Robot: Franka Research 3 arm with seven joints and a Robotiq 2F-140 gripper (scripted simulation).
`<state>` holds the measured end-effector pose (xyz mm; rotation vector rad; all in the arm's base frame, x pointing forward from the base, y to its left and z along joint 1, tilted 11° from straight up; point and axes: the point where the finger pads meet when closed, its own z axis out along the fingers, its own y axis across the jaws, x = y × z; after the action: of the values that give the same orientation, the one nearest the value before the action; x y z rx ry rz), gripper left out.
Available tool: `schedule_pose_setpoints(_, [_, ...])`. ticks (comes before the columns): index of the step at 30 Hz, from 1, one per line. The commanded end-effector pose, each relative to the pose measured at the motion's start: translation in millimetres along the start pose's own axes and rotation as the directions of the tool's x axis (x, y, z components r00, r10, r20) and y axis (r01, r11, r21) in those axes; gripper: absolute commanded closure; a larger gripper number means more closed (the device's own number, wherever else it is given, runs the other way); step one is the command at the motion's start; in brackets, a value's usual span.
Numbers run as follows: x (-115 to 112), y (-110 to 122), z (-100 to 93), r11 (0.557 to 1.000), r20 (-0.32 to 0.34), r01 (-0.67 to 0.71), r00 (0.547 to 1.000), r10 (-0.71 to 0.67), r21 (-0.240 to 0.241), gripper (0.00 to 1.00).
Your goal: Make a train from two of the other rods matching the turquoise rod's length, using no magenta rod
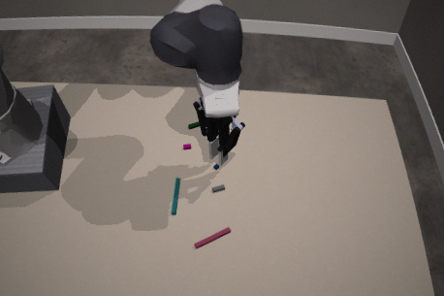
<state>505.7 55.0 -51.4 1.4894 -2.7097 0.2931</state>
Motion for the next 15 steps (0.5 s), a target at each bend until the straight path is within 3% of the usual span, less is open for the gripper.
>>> schedule_pose_setpoints(1, [1, 4, -18.0, 1.000, -0.008, -0.020, 1.000, 0.020, -0.011, 0.85])
schedule_pose_setpoints(8, [1, 3, -44.8, 1.000, -0.008, -0.020, 1.000, 0.020, -0.011, 0.85])
schedule_pose_setpoints(15, [1, 3, -49.6, 1.000, -0.008, -0.020, 1.000, 0.020, -0.011, 0.85])
